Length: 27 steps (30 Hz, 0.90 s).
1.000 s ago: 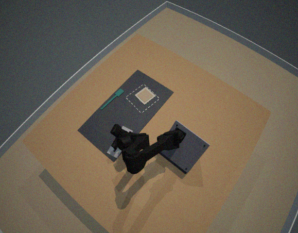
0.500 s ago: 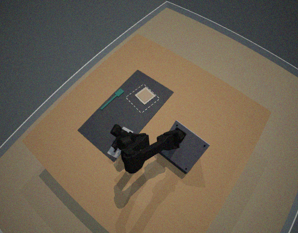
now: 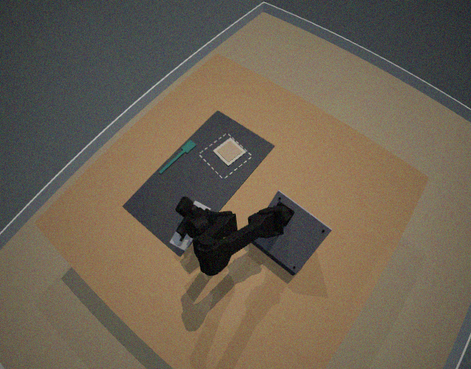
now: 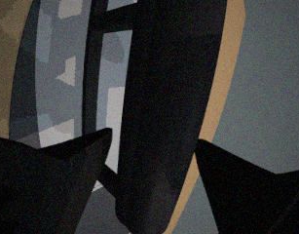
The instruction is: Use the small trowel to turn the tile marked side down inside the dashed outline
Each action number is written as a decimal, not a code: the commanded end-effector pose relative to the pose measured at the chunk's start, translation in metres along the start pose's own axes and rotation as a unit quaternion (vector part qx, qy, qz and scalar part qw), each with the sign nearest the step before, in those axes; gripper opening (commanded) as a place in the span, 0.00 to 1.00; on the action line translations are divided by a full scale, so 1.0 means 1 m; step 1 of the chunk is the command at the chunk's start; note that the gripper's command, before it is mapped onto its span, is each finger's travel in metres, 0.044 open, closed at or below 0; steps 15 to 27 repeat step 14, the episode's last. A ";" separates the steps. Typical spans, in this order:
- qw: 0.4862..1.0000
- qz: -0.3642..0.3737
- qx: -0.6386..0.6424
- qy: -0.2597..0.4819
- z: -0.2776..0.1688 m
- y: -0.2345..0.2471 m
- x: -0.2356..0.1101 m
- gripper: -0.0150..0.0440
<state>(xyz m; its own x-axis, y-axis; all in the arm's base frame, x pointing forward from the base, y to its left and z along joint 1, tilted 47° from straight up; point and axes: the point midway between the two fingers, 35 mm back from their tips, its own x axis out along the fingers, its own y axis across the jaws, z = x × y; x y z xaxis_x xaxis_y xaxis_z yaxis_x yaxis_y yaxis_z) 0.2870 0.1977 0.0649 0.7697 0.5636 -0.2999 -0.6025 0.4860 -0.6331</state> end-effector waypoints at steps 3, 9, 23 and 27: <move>1.000 -0.004 0.000 -0.002 0.003 -0.003 -0.014 0.76; 1.000 -0.003 0.000 -0.002 0.003 -0.003 -0.029 0.76; 1.000 -0.002 0.000 -0.002 0.002 -0.002 -0.041 0.76; 1.000 -0.002 0.000 -0.002 0.002 -0.002 -0.041 0.76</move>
